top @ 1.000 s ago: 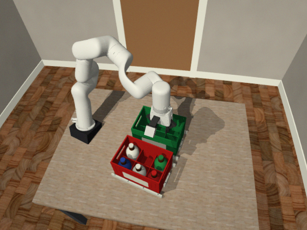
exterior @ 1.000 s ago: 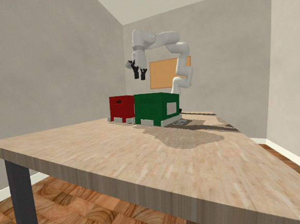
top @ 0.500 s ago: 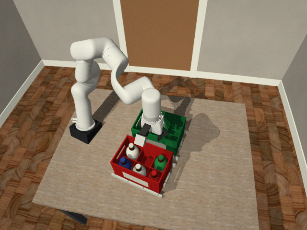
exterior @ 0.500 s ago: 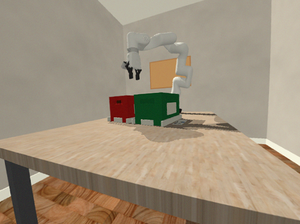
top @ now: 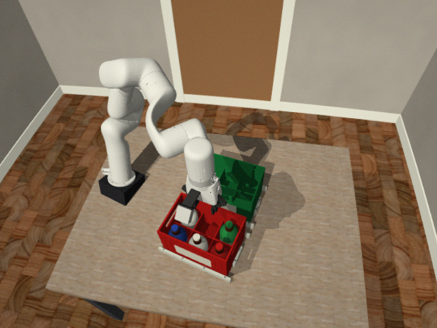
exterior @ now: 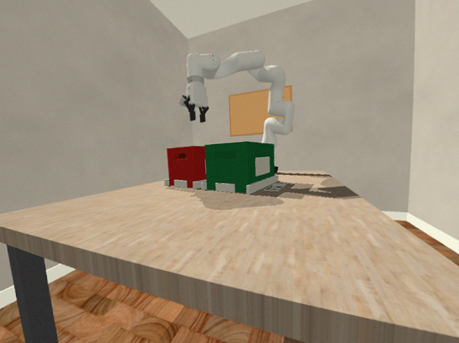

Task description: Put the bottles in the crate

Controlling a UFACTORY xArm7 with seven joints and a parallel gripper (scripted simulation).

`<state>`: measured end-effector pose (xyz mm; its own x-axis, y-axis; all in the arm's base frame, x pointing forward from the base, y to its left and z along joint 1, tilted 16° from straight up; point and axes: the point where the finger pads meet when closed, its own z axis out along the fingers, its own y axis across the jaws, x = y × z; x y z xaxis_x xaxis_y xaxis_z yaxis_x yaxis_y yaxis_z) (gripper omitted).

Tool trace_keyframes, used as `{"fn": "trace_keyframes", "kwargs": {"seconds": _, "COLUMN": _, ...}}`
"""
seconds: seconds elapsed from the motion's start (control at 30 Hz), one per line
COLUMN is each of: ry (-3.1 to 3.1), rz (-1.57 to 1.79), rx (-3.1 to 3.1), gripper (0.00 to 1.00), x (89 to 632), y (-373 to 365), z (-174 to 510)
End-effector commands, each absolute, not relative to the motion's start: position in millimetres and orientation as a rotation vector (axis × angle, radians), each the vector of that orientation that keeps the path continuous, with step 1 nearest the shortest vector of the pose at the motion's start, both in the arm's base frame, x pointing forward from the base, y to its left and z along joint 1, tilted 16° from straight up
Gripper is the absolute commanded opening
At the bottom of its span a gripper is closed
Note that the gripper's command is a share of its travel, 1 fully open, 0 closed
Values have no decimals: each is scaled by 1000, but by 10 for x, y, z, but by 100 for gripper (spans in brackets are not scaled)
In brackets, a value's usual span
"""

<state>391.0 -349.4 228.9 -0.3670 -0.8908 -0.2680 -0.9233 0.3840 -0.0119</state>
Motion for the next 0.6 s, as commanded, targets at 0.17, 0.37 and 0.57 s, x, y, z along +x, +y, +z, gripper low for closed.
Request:
{"fn": "trace_keyframes", "kwargs": {"seconds": 0.17, "ry": 2412, "rz": 200, "rx": -1613, "gripper": 65, "x": 3659, "y": -3876, "z": 2264}}
{"fn": "trace_keyframes", "kwargs": {"seconds": 0.37, "ry": 2412, "rz": 200, "rx": -1613, "gripper": 65, "x": 3488, "y": -4120, "z": 2234}}
{"fn": "trace_keyframes", "kwargs": {"seconds": 0.57, "ry": 2412, "rz": 200, "rx": -1613, "gripper": 65, "x": 3373, "y": -4284, "z": 2215}}
